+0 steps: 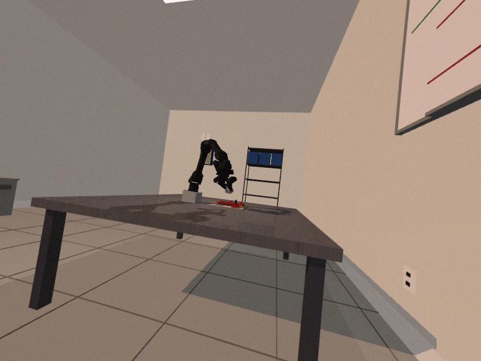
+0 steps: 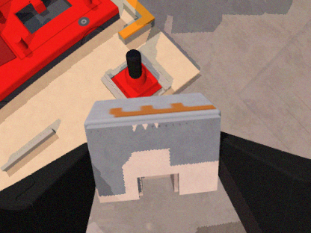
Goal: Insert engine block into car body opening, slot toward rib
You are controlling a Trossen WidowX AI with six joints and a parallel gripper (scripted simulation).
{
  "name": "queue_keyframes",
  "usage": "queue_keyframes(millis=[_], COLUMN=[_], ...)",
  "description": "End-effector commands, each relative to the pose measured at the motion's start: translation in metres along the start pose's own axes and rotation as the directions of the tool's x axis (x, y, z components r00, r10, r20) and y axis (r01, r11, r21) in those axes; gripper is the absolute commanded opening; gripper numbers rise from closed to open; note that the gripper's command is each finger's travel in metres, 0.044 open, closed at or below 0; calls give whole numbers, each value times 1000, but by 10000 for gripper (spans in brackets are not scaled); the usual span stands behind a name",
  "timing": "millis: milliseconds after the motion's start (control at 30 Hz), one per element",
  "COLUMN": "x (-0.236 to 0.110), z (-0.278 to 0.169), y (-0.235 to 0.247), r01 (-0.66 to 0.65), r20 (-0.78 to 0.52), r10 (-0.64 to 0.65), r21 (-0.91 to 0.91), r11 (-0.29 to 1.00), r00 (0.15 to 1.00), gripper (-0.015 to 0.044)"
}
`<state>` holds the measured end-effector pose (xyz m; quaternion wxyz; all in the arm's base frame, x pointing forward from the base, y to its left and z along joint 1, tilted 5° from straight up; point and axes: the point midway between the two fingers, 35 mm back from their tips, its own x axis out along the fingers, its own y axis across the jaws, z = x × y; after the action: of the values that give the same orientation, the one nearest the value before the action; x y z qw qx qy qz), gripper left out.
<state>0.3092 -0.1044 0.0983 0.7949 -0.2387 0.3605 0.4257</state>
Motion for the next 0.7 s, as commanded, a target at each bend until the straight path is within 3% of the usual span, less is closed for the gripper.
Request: queue_keyframes(millis=[0,167,667], x=[3,1,12], z=[-6,-11,-24], y=[3,2,0], r01=[-11,15,17], r20=[138,277,380], r10=[10,-17,-19], r21=[5,8,9], r11=[1000,1000,1000], r00=[990,961,925], gripper=[0,0,0])
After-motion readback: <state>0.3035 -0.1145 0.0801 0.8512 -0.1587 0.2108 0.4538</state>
